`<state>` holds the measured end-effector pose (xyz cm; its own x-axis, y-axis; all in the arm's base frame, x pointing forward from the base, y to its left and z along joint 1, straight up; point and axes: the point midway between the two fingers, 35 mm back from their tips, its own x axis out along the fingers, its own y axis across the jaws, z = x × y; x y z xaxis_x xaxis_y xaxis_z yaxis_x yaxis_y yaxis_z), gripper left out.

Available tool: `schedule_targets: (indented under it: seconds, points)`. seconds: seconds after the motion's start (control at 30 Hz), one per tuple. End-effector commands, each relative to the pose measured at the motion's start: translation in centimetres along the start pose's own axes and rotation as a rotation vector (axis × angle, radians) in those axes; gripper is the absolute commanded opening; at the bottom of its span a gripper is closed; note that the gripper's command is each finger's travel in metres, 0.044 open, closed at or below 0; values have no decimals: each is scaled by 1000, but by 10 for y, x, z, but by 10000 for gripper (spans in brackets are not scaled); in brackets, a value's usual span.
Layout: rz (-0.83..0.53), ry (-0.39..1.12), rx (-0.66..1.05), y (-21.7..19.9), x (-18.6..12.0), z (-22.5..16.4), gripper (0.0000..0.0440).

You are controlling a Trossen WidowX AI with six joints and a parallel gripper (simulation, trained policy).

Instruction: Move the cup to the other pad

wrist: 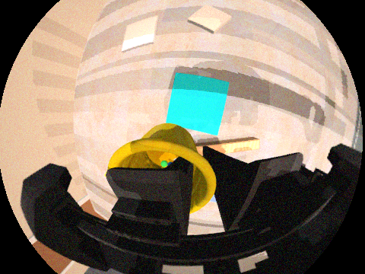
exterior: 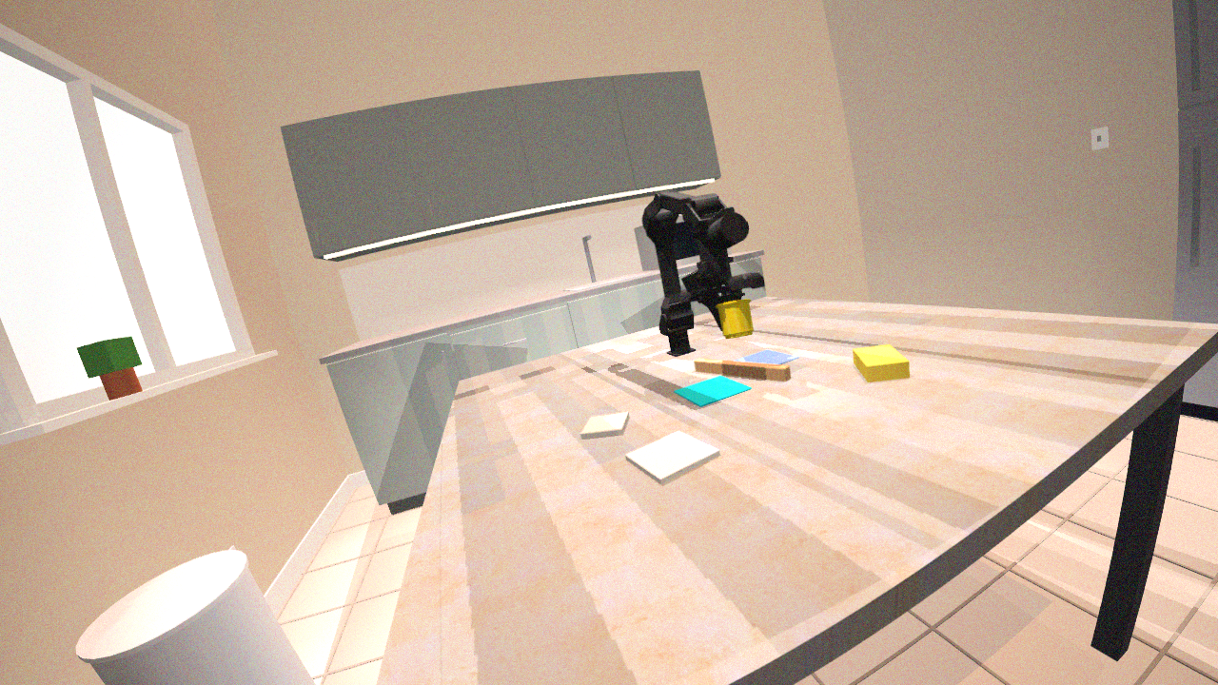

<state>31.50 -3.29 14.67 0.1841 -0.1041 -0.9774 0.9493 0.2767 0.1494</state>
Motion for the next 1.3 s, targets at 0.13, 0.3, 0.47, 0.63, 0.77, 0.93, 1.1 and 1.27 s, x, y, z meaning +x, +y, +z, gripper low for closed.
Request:
schedule_targets:
  seconds: [0.13,0.3,0.47,0.63,0.77,0.93,1.1,1.27]
  points:
    - [12,-30,48,0,18,27,2]
    - [18,-43,73,-3,30,39,0]
    - [20,-51,92,-6,43,46,0]
    - [15,-54,106,-12,57,50,8]
    - [7,-55,113,-18,68,51,30]
    - [-1,-57,121,-26,80,51,55]
    - [9,-63,132,-29,87,54,110]
    - [69,-75,151,-23,78,62,160]
